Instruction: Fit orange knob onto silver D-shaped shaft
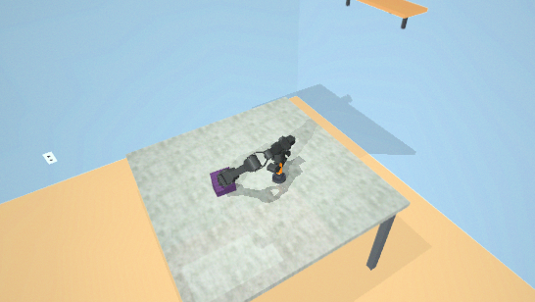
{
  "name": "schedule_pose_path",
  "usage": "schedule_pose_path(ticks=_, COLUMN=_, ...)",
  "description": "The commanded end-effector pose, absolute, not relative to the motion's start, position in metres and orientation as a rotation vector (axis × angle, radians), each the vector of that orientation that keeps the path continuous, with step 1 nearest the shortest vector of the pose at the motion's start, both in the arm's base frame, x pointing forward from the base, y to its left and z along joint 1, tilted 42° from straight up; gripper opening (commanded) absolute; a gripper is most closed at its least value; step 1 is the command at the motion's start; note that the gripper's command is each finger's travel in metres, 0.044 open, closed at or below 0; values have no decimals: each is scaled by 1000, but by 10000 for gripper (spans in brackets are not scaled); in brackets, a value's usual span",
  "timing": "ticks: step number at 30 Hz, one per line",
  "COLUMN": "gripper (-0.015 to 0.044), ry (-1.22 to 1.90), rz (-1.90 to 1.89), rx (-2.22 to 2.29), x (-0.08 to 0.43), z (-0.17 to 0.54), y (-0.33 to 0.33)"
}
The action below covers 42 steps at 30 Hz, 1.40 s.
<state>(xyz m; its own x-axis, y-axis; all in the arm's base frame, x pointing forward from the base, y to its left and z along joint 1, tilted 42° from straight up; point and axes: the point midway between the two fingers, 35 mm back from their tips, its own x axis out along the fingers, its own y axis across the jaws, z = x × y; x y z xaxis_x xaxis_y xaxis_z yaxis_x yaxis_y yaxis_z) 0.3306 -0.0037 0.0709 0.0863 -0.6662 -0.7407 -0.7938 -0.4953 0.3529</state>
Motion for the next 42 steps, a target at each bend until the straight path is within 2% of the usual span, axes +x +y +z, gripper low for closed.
schedule_pose_path(ticks=1, gripper=0, ry=1596, rz=1013, rx=-1989, x=331, z=72, y=-5)
schedule_pose_path(ticks=13, gripper=0, ry=1642, rz=295, rx=-1440, x=330, z=74, y=-3)
schedule_pose_path(ticks=26, gripper=0, ry=1472, rz=-410, rx=-744, x=326, z=72, y=-2)
schedule_pose_path(ticks=34, gripper=0, ry=1301, rz=-733, rx=-357, x=324, z=68, y=-1)
schedule_pose_path(ticks=42, gripper=0, ry=1284, rz=-758, rx=-325, x=324, z=66, y=1)
